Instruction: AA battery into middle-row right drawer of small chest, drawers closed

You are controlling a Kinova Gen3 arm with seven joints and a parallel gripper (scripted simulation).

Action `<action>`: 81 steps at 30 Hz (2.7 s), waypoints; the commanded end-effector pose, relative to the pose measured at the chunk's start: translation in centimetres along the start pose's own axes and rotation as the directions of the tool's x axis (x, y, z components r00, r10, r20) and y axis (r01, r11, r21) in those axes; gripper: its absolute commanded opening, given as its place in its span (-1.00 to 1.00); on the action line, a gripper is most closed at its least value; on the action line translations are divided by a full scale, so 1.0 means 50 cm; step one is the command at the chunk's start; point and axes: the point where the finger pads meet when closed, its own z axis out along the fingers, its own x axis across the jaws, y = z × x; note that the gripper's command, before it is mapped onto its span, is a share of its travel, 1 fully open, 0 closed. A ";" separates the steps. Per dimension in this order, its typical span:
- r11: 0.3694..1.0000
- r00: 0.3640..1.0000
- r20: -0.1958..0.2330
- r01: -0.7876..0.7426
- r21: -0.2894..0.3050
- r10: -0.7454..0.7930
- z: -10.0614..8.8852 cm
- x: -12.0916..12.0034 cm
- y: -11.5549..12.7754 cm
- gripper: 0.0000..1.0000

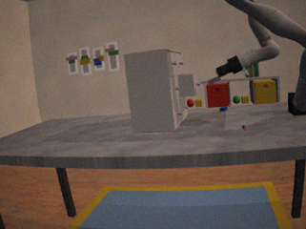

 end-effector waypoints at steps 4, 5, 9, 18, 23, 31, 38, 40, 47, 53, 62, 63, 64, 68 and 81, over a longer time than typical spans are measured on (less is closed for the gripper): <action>1.000 1.000 0.000 0.001 -0.002 -0.001 0.001 0.000 0.002 -1.00; 1.000 1.000 0.000 0.001 -0.002 -0.001 0.001 0.000 0.002 -1.00; 1.000 1.000 0.000 0.001 -0.002 -0.001 0.003 0.000 0.003 -1.00; 1.000 1.000 0.000 0.001 -0.002 -0.001 0.009 0.000 0.005 -1.00; 1.000 1.000 0.000 0.001 -0.002 -0.001 0.016 0.000 0.008 -1.00; 1.000 1.000 0.000 0.001 -0.002 -0.001 0.027 0.000 0.012 -1.00; 1.000 1.000 0.000 0.001 -0.002 -0.001 0.045 0.000 0.018 -1.00; 1.000 1.000 0.000 0.001 -0.002 -0.001 0.050 0.000 0.020 -1.00; 1.000 1.000 0.000 0.001 -0.002 -0.001 0.066 0.000 0.026 -1.00; 1.000 1.000 0.000 0.001 -0.002 -0.001 0.087 0.000 0.034 -1.00; 1.000 1.000 0.000 0.001 -0.002 -0.001 0.113 0.000 0.043 -1.00; 1.000 1.000 0.000 0.001 -0.002 -0.001 0.117 0.000 0.045 -1.00; 1.000 1.000 0.000 0.001 -0.002 -0.001 0.121 0.000 0.046 -1.00; 1.000 1.000 0.000 0.001 -0.002 -0.001 0.135 0.000 0.051 -1.00; 1.000 1.000 0.000 0.001 -0.002 -0.001 0.168 0.000 0.063 -1.00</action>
